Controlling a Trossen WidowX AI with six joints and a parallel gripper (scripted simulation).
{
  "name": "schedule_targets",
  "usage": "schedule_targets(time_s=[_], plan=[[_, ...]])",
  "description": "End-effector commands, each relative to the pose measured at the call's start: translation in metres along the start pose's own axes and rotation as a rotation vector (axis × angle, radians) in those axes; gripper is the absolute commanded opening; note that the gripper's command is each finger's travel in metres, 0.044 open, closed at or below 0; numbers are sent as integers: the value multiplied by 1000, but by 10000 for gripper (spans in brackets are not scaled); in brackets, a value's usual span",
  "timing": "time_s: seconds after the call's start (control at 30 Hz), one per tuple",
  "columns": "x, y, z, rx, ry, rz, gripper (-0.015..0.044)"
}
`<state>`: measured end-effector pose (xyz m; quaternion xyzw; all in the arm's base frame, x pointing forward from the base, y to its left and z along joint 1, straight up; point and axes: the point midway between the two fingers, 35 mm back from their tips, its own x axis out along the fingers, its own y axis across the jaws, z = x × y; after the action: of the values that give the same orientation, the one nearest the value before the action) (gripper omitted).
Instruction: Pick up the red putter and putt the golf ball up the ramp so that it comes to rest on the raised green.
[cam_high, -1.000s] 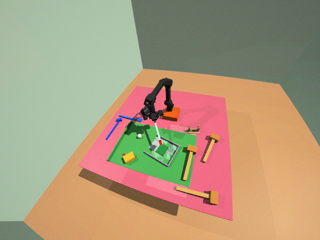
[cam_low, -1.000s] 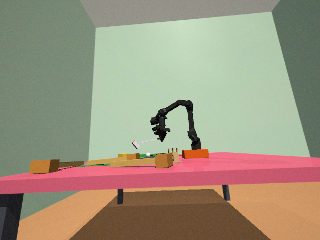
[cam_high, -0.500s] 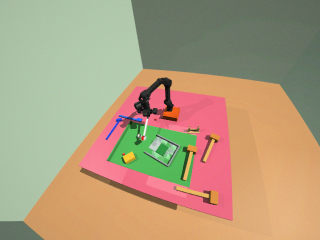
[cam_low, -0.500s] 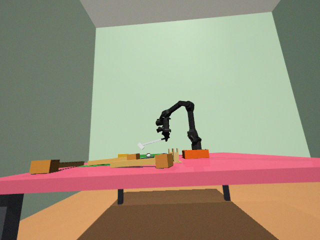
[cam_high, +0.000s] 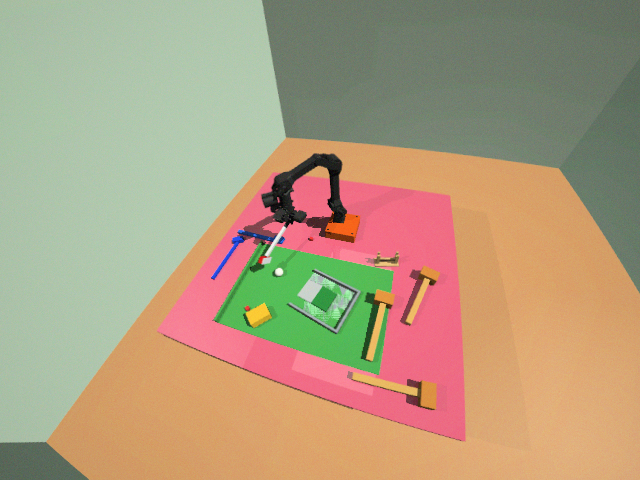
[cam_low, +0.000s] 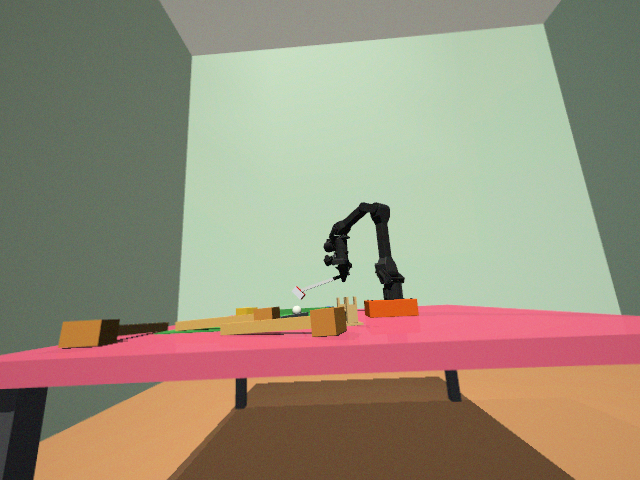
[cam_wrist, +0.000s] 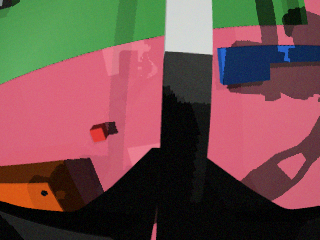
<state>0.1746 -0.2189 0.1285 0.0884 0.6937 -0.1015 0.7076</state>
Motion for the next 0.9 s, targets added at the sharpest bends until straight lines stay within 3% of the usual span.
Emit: schedule_targets(time_s=[0.0,0.4,0.87], plan=[[-1,-4,-2,30,-1,-3,0],[36,-4,-2,30,-1,-3,0],[54,-4,-2,30,-1,-3,0]])
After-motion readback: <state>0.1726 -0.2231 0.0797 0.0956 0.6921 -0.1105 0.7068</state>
